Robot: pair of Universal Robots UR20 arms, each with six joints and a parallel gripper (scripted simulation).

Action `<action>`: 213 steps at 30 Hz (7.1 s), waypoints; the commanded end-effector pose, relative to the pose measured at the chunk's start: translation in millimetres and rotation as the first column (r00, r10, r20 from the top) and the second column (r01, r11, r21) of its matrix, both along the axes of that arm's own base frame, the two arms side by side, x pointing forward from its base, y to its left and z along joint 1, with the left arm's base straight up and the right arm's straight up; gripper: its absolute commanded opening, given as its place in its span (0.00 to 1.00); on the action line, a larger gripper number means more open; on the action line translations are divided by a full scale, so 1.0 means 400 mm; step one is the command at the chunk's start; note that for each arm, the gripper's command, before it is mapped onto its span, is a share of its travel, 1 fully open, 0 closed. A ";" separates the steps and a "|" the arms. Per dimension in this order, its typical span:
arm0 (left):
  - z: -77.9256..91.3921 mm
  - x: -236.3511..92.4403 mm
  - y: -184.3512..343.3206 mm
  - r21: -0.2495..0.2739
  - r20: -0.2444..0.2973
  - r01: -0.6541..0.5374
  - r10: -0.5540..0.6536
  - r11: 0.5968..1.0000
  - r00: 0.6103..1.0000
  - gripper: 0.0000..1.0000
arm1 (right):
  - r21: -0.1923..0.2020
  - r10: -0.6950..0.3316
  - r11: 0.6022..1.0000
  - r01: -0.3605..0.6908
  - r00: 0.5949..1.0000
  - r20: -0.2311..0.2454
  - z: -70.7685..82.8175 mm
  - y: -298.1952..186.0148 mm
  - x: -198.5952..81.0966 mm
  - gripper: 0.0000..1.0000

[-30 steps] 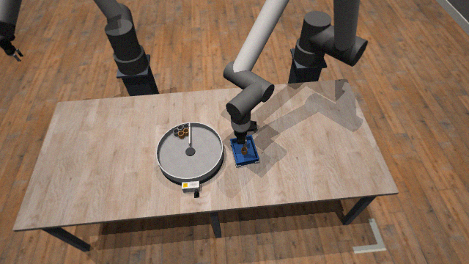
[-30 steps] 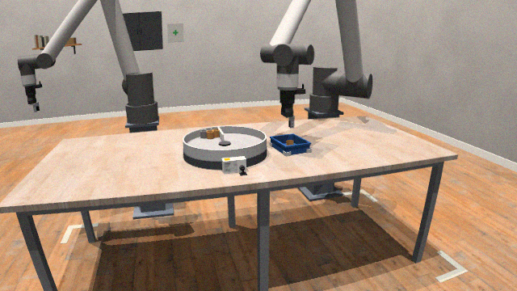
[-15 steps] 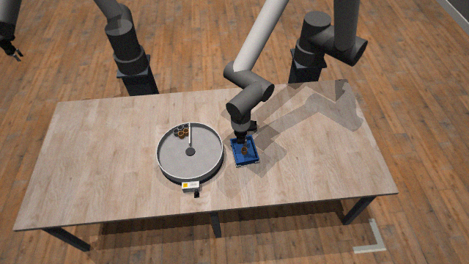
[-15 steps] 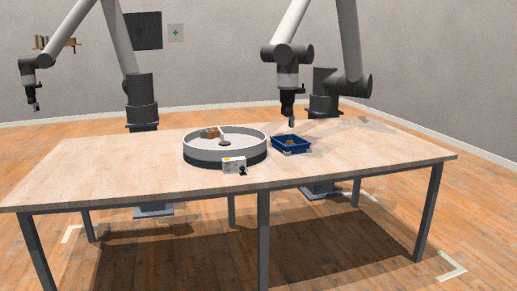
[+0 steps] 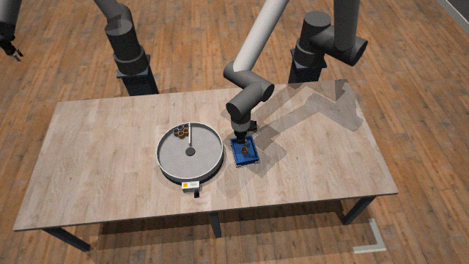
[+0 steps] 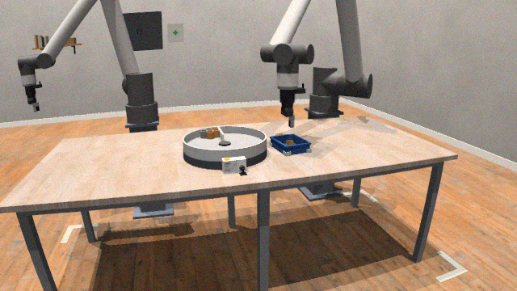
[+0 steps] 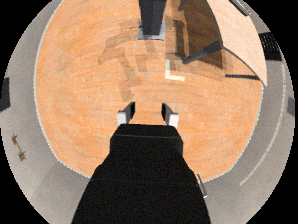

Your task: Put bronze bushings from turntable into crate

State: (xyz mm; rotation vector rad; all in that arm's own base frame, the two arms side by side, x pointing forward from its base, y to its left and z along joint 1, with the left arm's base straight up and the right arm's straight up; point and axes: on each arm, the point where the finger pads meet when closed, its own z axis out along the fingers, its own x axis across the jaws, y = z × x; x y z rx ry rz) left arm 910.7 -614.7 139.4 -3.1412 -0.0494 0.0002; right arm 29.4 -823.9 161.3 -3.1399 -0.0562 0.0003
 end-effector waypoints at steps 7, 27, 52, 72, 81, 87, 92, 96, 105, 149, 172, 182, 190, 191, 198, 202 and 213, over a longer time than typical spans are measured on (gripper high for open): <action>0.002 0.001 -0.001 -0.001 0.001 0.000 0.000 1.000 1.000 0.38 | -0.001 0.000 1.000 0.000 1.000 0.000 0.002 -0.001 0.000 1.00; 0.002 0.001 -0.001 -0.001 0.001 0.000 0.000 1.000 1.000 0.38 | -0.001 0.000 1.000 0.000 1.000 0.000 0.002 -0.001 0.000 1.00; 0.002 -0.106 -0.355 -0.001 0.001 0.000 0.000 1.000 1.000 0.36 | -0.001 0.000 1.000 0.000 1.000 0.000 0.002 -0.001 0.000 1.00; 0.003 -0.262 -0.872 -0.001 0.001 0.000 0.000 1.000 1.000 0.36 | -0.001 0.000 1.000 0.000 1.000 0.000 0.002 -0.001 0.000 1.00; 0.003 -0.304 -1.010 -0.001 0.001 0.000 0.000 1.000 1.000 0.36 | -0.001 0.000 1.000 0.000 1.000 0.000 0.002 -0.001 0.000 1.00; 0.003 -0.304 -1.010 -0.001 0.001 0.000 0.000 1.000 1.000 0.36 | -0.001 0.000 1.000 0.000 1.000 0.000 0.002 -0.001 0.000 1.00; 0.003 -0.304 -1.010 -0.001 0.001 0.000 0.000 1.000 1.000 0.36 | -0.001 0.000 1.000 0.000 1.000 0.000 0.002 -0.001 0.000 1.00; 0.003 -0.304 -1.010 -0.001 0.001 0.000 0.000 1.000 1.000 0.36 | -0.001 0.000 1.000 0.000 1.000 0.000 0.002 -0.001 0.000 1.00; 0.003 -0.304 -1.010 -0.001 0.001 0.000 0.000 1.000 1.000 0.36 | -0.001 0.000 1.000 0.000 1.000 0.000 0.002 -0.001 0.000 1.00; 0.003 -0.301 -1.011 -0.001 0.001 0.000 0.000 1.000 1.000 0.36 | -0.001 0.000 1.000 0.000 1.000 0.000 0.002 -0.001 0.000 1.00; -0.054 -0.301 -1.011 -0.001 0.001 0.000 0.000 1.000 1.000 0.36 | -0.001 0.000 1.000 0.000 1.000 0.000 0.002 -0.001 0.000 1.00; -0.054 -0.301 -1.011 -0.001 0.001 0.000 0.000 1.000 1.000 0.36 | -0.001 0.000 1.000 0.000 1.000 0.000 0.002 -0.001 0.000 1.00; -0.054 -0.301 -1.011 -0.001 0.001 0.000 0.000 1.000 1.000 0.36 | -0.001 0.000 1.000 0.000 1.000 0.000 0.002 -0.001 0.000 1.00; -0.054 -0.301 -1.011 -0.001 0.001 0.000 0.000 1.000 1.000 0.36 | -0.001 0.000 1.000 0.000 1.000 0.000 0.002 -0.001 0.000 1.00; -0.054 -0.301 -1.011 -0.001 0.001 0.000 0.000 1.000 1.000 0.36 | -0.001 0.000 1.000 0.000 1.000 0.000 0.002 -0.001 0.000 1.00; -0.054 -0.301 -1.011 -0.001 0.001 0.000 0.000 1.000 1.000 0.36 | -0.001 0.000 1.000 0.000 1.000 0.000 0.002 -0.001 0.000 1.00; -0.064 -0.301 -1.011 -0.001 0.001 0.000 0.000 1.000 1.000 0.36 | -0.001 0.000 1.000 0.000 1.000 0.000 0.002 -0.001 0.000 1.00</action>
